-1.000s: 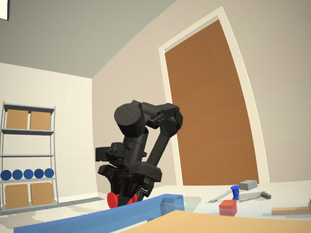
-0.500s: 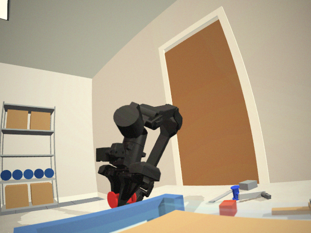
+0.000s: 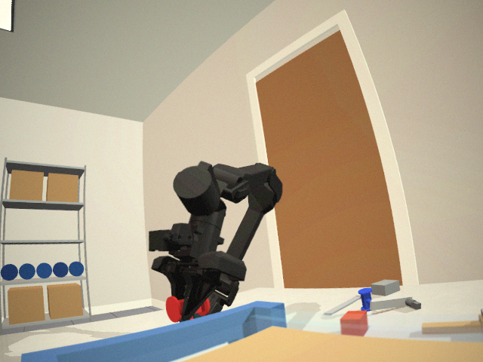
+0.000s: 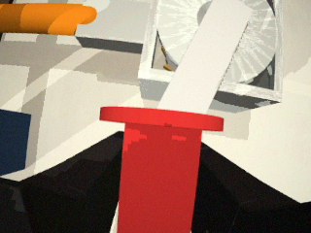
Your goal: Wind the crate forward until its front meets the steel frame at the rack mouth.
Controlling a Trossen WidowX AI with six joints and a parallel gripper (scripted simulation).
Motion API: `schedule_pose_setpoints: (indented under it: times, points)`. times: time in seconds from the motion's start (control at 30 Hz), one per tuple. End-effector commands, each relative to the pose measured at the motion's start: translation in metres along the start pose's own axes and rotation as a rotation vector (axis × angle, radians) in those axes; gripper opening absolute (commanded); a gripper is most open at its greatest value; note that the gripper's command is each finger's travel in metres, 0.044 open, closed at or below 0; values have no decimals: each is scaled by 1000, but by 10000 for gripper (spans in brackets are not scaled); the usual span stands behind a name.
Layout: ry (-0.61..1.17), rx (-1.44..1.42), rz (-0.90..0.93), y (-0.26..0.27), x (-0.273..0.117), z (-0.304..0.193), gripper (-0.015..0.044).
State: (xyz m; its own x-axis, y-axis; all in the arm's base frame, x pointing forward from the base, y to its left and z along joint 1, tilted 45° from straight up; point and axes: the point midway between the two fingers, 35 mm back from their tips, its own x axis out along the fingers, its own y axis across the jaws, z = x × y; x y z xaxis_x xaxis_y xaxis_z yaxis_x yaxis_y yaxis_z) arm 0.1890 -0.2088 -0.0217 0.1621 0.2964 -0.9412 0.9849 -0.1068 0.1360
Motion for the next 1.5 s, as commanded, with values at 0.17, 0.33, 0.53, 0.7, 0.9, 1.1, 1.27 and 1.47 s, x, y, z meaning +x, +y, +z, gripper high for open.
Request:
schedule_pose_setpoints:
  times: [0.17,0.33,0.53,0.7,0.9,1.1,1.27,1.47]
  points:
    - [14,20,-28,-21,-1,-6,0]
    - [14,20,-28,-26,-2,-6,0]
    - [13,20,-29,-33,-2,-6,0]
    - [13,20,-29,-38,-2,-6,0]
    - [13,20,-30,-44,-2,-6,0]
    - [13,20,-30,-50,-2,-5,0]
    - [13,20,-30,-56,-1,-4,0]
    - [13,21,-31,-62,-1,-2,0]
